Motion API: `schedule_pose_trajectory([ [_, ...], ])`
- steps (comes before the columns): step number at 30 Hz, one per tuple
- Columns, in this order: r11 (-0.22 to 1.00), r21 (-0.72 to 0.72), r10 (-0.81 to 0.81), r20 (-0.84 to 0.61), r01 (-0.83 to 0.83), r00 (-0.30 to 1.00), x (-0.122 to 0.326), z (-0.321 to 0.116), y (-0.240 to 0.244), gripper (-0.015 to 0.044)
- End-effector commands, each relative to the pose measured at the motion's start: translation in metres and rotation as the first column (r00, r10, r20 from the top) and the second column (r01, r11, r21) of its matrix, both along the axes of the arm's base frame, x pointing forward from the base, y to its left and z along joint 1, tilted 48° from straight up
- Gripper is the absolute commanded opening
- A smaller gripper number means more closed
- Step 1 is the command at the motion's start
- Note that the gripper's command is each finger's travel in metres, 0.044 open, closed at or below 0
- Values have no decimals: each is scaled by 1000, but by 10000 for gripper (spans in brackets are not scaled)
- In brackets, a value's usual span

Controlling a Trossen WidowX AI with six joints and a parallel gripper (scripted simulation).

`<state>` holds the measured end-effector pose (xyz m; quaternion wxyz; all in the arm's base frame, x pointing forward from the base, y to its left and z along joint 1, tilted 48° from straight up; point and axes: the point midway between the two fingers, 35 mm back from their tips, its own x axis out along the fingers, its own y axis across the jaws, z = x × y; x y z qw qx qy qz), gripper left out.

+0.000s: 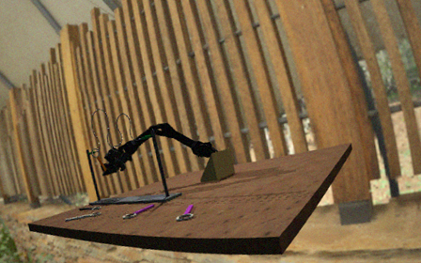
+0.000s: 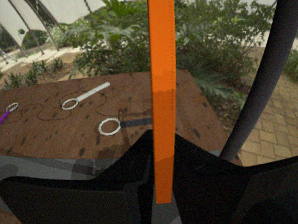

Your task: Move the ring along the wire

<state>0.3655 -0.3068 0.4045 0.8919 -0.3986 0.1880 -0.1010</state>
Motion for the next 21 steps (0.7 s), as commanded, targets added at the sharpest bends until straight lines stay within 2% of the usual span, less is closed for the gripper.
schedule_pose_trajectory([
  [1, 999, -1, -39, -38, 39, 999, -7, 1, 9, -150],
  [7, 993, 31, -109, -105, 113, 988, -17, -2, 20, -150],
  [21, 973, 199, -96, -115, 118, 989, -16, -25, 42, -150],
])
